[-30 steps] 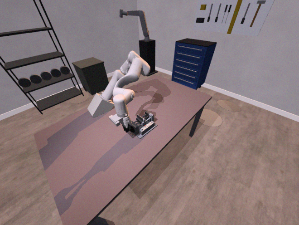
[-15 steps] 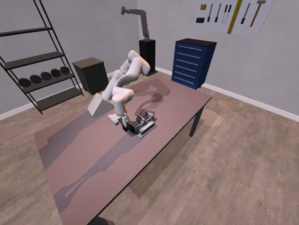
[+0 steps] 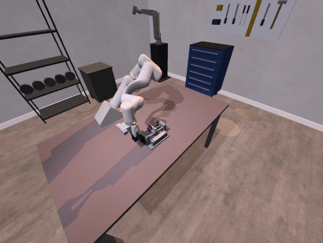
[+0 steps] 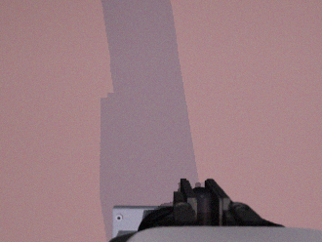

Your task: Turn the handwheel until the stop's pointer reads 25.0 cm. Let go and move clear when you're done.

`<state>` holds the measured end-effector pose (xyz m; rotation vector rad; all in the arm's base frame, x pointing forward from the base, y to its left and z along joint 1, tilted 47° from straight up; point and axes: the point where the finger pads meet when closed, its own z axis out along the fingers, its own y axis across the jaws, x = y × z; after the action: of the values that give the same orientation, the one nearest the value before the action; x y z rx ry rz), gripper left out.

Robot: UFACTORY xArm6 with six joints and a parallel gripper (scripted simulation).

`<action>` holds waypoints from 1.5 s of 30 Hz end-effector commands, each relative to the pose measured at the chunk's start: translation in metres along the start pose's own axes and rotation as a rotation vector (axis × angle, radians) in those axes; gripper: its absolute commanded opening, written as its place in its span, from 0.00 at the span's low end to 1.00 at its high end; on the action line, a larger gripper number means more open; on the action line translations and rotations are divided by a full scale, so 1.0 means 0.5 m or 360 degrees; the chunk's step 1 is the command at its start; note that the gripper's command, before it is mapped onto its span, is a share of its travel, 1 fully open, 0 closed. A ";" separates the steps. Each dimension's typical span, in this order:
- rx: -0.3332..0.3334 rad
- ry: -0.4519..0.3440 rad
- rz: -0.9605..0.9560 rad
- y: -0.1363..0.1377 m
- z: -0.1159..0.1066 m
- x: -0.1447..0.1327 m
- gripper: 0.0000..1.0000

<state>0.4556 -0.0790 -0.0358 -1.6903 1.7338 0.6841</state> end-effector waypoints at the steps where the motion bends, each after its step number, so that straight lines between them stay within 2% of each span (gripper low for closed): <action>1: 0.0006 0.0004 -0.0002 0.001 -0.002 0.000 0.06; 45: 0.0006 0.0004 -0.0002 0.014 0.009 0.000 0.06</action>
<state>0.4485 -0.0744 -0.0401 -1.6904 1.7338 0.6810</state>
